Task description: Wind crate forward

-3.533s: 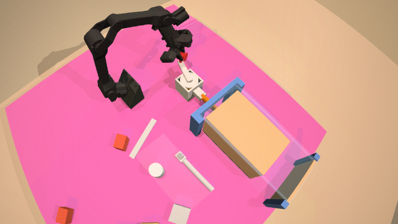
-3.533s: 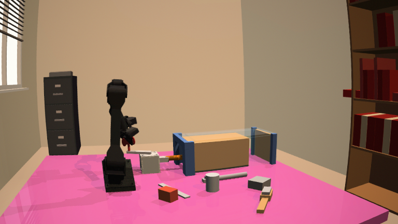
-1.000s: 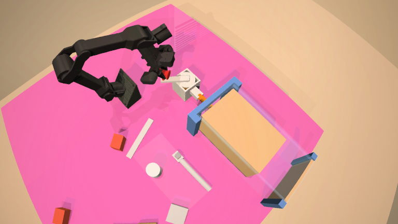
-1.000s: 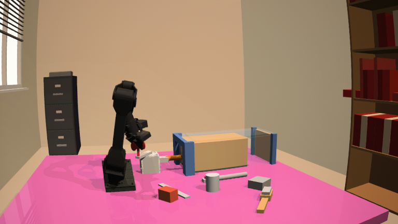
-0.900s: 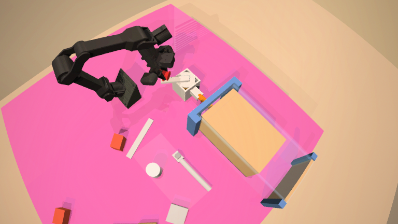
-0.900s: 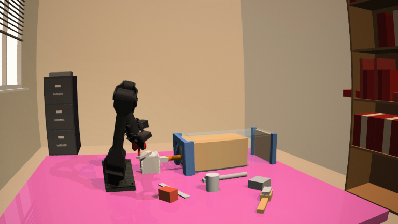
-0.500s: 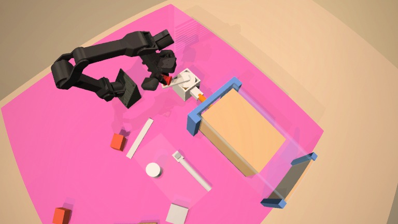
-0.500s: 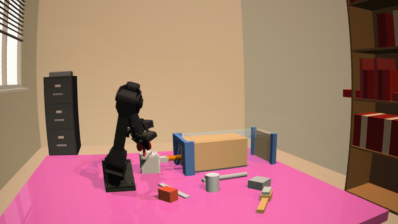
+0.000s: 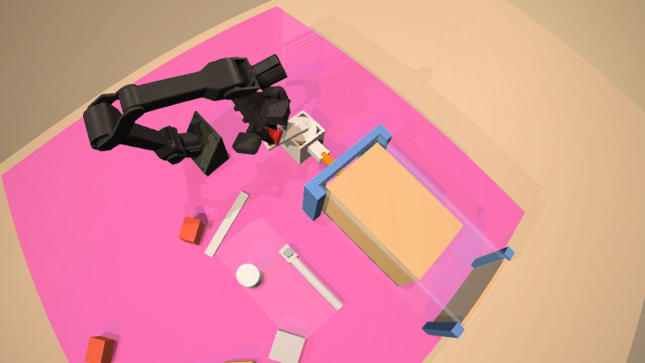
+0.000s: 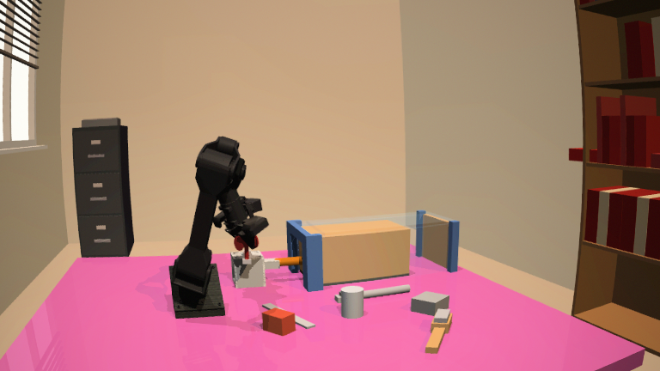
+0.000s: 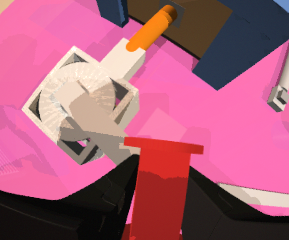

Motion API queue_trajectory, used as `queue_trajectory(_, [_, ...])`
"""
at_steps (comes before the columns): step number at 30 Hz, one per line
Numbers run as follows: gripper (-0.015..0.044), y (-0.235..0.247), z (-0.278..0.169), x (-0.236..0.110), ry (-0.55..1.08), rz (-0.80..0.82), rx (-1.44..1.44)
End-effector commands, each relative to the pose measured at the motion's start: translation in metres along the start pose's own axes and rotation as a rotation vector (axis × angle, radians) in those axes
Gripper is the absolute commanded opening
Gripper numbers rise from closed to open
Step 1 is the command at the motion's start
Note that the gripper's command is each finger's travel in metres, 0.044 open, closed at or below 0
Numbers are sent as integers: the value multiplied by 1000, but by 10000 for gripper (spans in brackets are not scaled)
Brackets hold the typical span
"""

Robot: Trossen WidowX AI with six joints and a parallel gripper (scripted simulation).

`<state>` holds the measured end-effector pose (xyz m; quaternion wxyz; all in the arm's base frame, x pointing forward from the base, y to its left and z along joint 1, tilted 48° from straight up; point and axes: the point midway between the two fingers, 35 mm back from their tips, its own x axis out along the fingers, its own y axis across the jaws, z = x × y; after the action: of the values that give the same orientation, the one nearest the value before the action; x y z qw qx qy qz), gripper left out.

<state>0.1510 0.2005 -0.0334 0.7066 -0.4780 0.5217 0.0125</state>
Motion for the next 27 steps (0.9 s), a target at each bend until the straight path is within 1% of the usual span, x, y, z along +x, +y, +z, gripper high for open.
queue_trajectory(1, [0, -9, 12, 5, -16, -16, 26])
queue_trajectory(27, [0, -20, 48, 21, -18, -18, 27])
